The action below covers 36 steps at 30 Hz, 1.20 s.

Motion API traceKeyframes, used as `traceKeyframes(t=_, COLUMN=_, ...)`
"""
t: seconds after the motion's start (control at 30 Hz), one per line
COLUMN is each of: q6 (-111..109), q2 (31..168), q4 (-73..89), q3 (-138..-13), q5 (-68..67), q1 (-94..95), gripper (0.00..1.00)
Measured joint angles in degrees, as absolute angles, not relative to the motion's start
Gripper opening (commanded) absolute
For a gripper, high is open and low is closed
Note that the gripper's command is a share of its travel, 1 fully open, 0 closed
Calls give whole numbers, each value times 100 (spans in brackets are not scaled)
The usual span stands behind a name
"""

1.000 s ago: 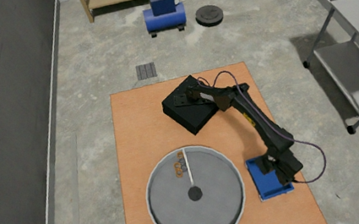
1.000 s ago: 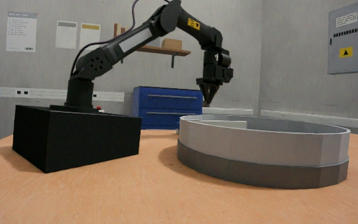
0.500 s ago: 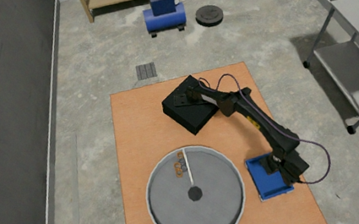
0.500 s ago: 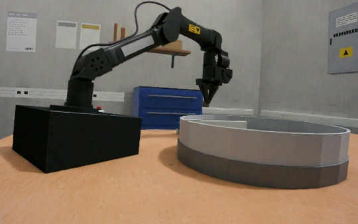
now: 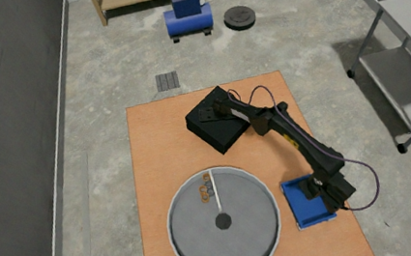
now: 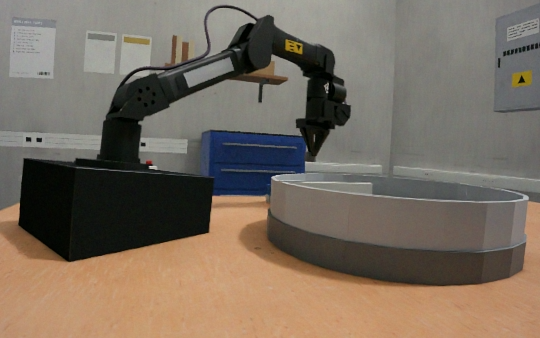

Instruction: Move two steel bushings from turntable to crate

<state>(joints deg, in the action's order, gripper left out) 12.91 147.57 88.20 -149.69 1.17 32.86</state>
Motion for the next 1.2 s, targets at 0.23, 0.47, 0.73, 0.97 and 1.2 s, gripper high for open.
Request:
traceKeyframes(t=0.23, q6=1291, q2=14787, q4=8855, q3=-15026, q5=117, q1=3286, gripper=0)
traceKeyframes(t=0.47, q6=1291, q2=14792, q4=8868, q3=-15039, q5=117, q1=3286, gripper=0)
traceKeyframes(t=0.73, q6=1291, q2=14792, q4=8873, q3=-15043, q5=117, q1=3286, gripper=0)
traceKeyframes(t=0.97, q6=1291, q2=14794, q4=8875, q3=-15043, q5=117, q1=3286, gripper=0)
traceKeyframes(t=1.2, q6=1291, q2=14794, q4=8875, q3=-15043, q5=117, q1=3286, gripper=0)
